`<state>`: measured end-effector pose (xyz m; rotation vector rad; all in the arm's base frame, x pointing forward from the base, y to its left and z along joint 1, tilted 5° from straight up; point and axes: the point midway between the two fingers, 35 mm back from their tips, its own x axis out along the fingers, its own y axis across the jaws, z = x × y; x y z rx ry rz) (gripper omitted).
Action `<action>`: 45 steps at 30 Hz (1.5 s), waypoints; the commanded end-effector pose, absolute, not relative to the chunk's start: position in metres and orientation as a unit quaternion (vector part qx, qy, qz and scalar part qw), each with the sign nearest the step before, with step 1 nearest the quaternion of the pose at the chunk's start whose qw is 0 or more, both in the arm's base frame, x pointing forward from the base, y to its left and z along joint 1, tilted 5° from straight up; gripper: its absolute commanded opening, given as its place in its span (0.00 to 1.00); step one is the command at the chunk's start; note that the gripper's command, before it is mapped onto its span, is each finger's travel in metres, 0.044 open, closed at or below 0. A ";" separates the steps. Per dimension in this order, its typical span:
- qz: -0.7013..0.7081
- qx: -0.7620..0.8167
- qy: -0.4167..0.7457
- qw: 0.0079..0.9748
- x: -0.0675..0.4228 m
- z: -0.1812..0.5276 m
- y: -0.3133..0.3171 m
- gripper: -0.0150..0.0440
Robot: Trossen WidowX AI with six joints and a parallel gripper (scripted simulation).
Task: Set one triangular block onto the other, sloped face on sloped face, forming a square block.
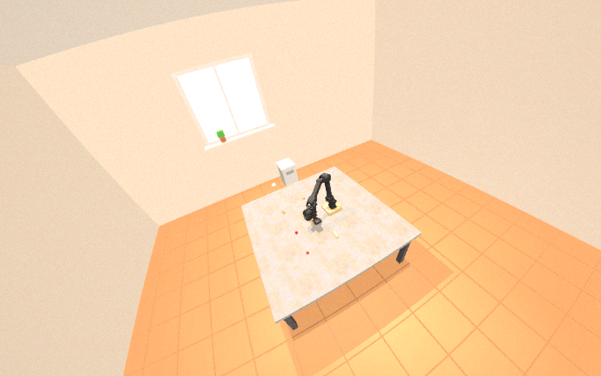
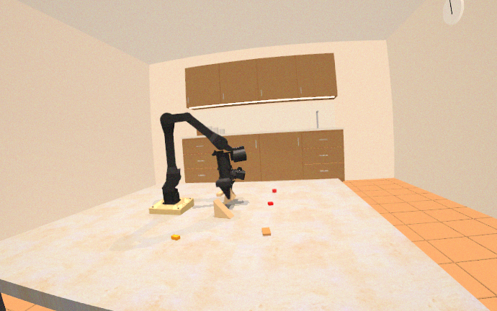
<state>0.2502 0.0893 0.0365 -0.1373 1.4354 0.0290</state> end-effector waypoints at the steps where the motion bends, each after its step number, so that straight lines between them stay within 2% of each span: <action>1: 0.015 -0.061 0.611 0.789 0.241 0.039 0.088 0.25; 27: 0.035 -0.052 0.319 0.946 0.194 0.035 0.084 0.25; 28: 0.034 -0.059 0.363 0.929 0.200 0.037 0.085 0.30; 43: 0.034 -0.059 0.363 0.929 0.200 0.037 0.085 0.97; 45: 0.034 -0.059 0.363 0.929 0.200 0.037 0.085 1.00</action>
